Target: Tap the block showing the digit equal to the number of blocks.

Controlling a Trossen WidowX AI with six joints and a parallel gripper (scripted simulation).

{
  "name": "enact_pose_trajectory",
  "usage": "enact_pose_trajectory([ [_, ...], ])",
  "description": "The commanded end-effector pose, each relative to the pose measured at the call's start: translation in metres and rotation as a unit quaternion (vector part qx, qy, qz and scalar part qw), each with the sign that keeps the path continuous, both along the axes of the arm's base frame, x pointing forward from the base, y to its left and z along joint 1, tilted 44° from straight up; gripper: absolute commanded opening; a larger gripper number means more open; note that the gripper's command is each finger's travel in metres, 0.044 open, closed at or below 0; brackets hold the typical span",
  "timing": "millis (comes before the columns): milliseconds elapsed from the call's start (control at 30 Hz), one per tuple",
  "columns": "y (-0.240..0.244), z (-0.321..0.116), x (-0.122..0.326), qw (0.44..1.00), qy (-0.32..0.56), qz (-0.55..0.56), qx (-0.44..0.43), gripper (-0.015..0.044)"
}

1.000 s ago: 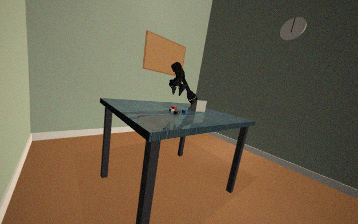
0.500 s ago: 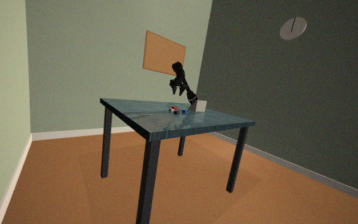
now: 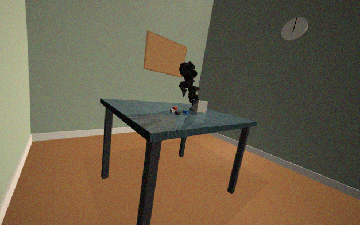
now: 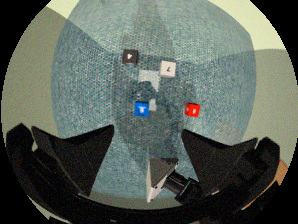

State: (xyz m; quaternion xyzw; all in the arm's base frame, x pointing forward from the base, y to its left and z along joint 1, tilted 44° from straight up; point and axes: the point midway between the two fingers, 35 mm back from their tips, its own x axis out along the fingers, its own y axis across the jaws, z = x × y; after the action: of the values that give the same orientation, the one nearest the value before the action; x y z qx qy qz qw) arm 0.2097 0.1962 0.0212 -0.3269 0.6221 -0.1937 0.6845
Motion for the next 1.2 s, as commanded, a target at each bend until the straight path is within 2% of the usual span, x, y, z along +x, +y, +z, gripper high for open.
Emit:
enact_pose_trajectory([
  [0, 0.004, -0.002, -0.001, 1.0, -0.002, -0.003, 0.004, 0.04],
  [467, 0.005, -0.002, 0.001, 1.0, -0.002, -0.003, 0.004, 0.04],
  [967, 0.052, -0.02, 0.108, 1.0, -0.006, -0.003, 0.006, 0.04],
  [1167, 0.053, -0.021, 0.113, 1.0, -0.006, -0.003, 0.006, 0.04],
])
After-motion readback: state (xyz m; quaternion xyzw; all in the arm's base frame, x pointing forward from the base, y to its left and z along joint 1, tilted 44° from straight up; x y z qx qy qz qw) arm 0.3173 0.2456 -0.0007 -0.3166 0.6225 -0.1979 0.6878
